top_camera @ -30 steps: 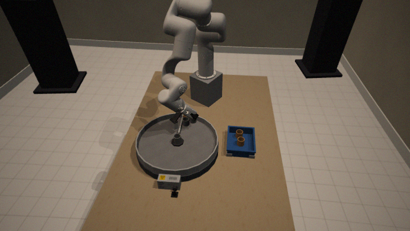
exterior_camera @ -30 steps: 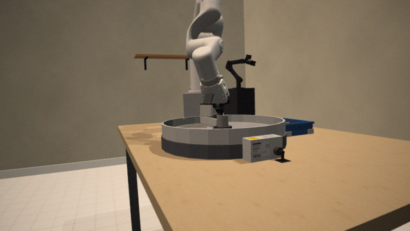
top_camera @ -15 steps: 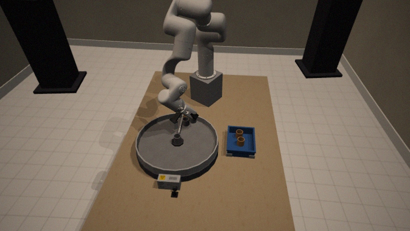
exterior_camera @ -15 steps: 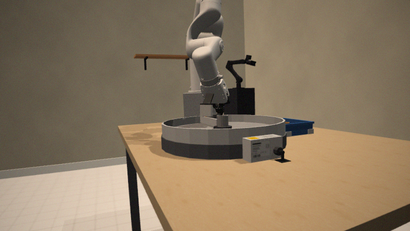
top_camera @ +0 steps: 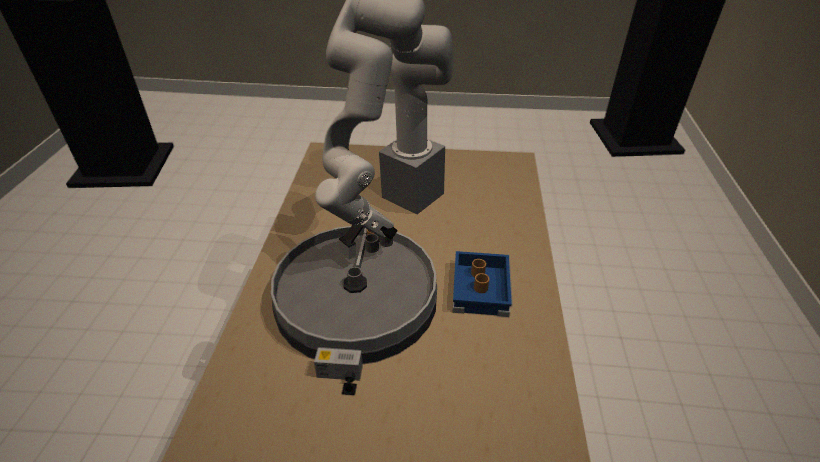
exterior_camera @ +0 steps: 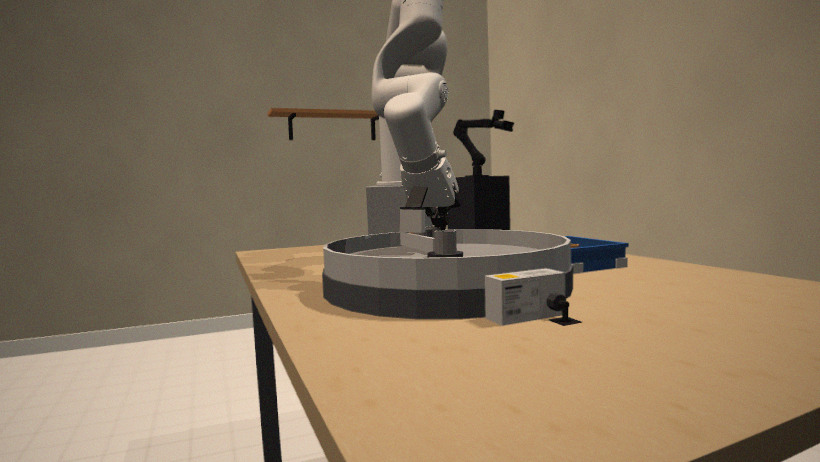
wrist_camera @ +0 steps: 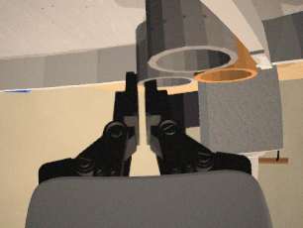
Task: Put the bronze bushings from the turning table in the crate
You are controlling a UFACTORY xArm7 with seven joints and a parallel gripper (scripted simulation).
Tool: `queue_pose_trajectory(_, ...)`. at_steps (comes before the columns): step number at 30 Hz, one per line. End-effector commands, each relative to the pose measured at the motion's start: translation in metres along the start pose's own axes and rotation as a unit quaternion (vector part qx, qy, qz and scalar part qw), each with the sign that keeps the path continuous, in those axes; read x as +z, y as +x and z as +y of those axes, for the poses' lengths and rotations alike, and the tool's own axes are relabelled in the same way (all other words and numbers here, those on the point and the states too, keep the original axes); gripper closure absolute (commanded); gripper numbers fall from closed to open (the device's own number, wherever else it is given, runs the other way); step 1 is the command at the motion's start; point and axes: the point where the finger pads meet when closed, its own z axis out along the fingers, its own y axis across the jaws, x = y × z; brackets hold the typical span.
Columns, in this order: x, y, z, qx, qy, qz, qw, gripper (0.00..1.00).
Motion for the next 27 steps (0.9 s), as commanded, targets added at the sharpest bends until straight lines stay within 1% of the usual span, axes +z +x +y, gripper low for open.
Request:
queue_pose_trajectory(1, -0.003, -0.001, 0.0, 0.0, 0.0, 0.001, 1.0, 1.0)
queue_pose_trajectory(6, -0.014, -0.01, 0.0, 0.0, 0.0, 0.001, 1.0, 1.0)
queue_pose_trajectory(13, -0.039, -0.031, 0.0, 0.0, 0.0, 0.001, 1.0, 1.0)
queue_pose_trajectory(15, -0.039, -0.031, 0.0, 0.0, 0.0, 0.001, 1.0, 1.0)
queue_pose_trajectory(22, -0.057, -0.046, 0.0, 0.0, 0.0, 0.001, 1.0, 1.0)
queue_pose_trajectory(27, -0.059, -0.048, 0.0, 0.0, 0.0, 0.001, 1.0, 1.0)
